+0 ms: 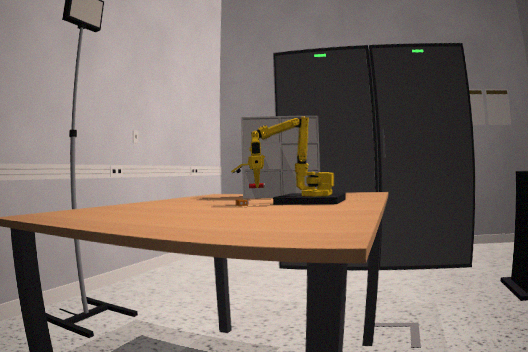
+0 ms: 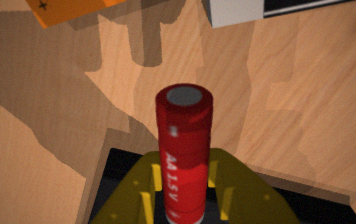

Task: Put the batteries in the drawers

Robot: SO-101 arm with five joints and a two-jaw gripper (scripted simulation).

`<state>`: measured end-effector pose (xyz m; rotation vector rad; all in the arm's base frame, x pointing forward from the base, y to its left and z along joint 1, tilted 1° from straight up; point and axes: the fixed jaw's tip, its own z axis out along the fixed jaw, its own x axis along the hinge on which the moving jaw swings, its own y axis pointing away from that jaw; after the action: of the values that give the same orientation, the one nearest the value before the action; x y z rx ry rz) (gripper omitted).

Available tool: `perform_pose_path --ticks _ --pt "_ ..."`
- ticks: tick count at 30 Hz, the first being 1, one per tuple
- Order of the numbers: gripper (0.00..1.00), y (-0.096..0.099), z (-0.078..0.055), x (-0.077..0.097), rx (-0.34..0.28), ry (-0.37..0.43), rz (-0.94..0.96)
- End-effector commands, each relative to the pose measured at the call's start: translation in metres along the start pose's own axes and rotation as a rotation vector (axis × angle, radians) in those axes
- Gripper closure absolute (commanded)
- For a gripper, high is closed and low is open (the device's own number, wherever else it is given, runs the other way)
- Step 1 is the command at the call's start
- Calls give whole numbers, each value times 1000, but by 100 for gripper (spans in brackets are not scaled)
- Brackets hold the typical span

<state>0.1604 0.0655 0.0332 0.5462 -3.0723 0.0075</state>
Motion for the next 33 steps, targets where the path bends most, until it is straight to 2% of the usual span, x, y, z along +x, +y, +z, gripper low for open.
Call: perform_pose_path --ticks 1,9,11,18,28,33 --pt "100 -17 -2 5 -2 -16 107" --pt "100 -48 -1 22 -6 -14 316" --pt "100 -48 -1 22 -6 -14 316" --pt "100 -69 0 41 -8 -12 492" --pt "100 -69 0 41 -8 -12 492" --pt "100 -89 0 46 -11 -12 623"
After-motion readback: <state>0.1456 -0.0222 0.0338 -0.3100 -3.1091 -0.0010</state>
